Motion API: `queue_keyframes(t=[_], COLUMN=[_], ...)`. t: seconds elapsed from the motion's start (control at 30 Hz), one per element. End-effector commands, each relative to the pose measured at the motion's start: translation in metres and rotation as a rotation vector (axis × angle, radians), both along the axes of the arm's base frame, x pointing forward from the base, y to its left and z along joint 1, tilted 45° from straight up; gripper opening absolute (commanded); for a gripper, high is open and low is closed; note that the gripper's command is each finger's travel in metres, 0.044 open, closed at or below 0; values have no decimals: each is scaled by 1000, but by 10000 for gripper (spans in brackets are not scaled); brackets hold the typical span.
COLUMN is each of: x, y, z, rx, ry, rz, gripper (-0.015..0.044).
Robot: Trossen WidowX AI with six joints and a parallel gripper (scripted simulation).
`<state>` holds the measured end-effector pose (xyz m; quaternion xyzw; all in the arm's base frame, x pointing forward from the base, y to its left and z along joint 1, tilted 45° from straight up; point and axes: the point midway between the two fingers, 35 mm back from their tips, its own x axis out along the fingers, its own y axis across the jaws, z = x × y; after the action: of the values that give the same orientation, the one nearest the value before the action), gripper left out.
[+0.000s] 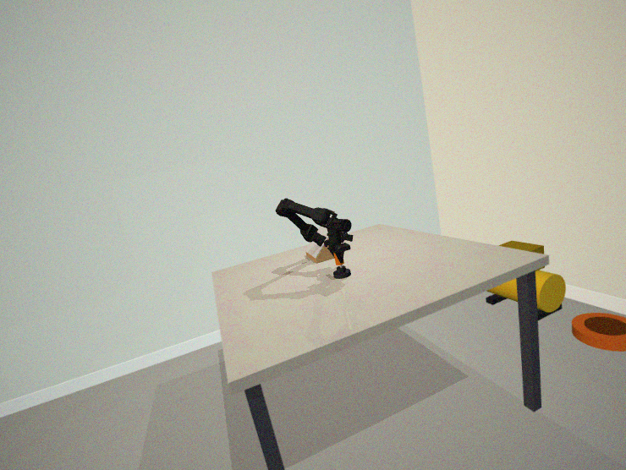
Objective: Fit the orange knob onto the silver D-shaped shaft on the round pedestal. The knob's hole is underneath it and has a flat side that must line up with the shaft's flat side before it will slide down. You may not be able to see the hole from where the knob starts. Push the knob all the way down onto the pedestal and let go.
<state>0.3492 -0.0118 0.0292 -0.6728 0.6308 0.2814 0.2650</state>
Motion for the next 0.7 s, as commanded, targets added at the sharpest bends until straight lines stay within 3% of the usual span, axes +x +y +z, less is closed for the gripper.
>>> queue_keyframes(t=[0.0, 0.67], x=[0, -1], y=[0, 4], z=[-1, 2], rx=[-2, -2], ry=[0, 0], rz=[2, 2], gripper=[0, 0])
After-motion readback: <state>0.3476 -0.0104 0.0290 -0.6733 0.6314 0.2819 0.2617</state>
